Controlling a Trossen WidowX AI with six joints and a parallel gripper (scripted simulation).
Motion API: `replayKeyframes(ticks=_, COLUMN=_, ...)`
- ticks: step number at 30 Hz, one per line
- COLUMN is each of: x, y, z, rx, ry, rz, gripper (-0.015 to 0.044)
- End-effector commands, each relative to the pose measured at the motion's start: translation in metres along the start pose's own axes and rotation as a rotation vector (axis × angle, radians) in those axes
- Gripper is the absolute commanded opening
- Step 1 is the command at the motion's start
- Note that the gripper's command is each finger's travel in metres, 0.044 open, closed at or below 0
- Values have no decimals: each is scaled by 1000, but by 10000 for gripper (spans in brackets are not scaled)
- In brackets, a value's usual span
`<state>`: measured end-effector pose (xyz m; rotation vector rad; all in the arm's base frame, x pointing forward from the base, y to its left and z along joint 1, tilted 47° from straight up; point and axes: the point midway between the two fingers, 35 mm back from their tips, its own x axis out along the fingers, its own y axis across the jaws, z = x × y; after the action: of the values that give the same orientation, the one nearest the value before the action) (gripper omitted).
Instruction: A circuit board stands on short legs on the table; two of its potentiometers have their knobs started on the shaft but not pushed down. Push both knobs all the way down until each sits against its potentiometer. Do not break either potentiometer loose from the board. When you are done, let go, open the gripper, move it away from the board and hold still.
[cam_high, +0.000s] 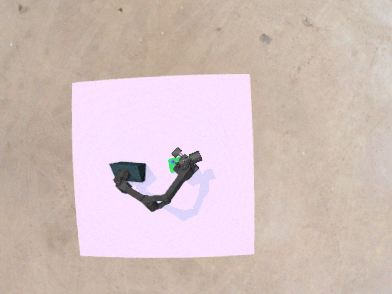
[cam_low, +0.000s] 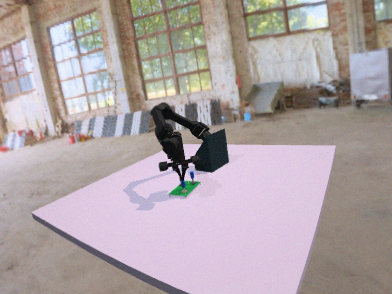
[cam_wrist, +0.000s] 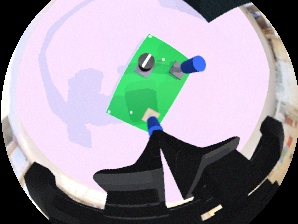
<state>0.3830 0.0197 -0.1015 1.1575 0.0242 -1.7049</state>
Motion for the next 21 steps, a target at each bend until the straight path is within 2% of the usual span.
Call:
replayKeyframes(ticks=1, x=14, y=3, z=1, rx=16, ry=-8, rz=-7, gripper=0)
replayKeyframes(ticks=21, x=20, y=3, z=1, rx=16, ry=-9, rz=-7, gripper=0)
